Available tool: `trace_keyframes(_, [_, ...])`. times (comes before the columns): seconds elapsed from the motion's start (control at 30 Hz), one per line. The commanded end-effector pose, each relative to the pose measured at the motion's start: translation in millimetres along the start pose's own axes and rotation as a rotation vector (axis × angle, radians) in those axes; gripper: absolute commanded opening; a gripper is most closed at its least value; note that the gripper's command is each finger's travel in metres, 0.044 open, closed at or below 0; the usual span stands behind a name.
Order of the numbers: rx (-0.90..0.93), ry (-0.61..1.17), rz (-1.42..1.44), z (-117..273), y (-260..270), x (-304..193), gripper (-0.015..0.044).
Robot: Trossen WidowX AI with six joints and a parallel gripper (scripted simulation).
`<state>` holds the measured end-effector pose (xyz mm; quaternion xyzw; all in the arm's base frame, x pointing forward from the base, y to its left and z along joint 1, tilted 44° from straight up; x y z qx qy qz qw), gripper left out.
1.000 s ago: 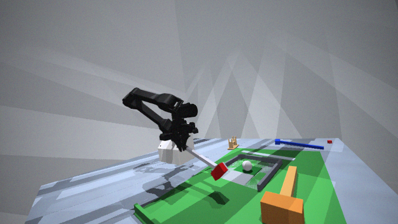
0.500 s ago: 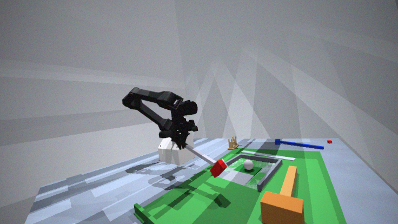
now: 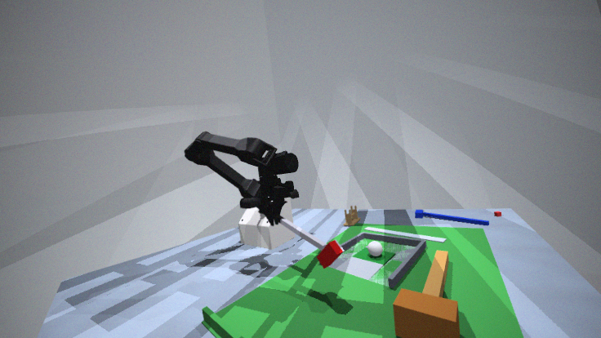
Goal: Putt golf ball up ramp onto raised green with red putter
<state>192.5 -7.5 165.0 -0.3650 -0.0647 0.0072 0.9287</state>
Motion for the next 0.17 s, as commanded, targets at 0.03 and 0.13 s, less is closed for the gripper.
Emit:
trace_keyframes(0.03, [0.001,-0.002,0.004,-0.3,0.3,0.2,0.0000])
trace_keyframes(0.13, [0.001,-0.002,0.004,-0.3,0.3,0.2,0.0000])
Point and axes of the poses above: the point midway between the two fingers, 35 mm back from their tips, its own z axis back along the fingers, its own y axis across the jaws, x = y × z, the point moved 8 cm from there along z, back along the fingers, and after that the axes turned 3 degrees about z, right-handed, at the moved point
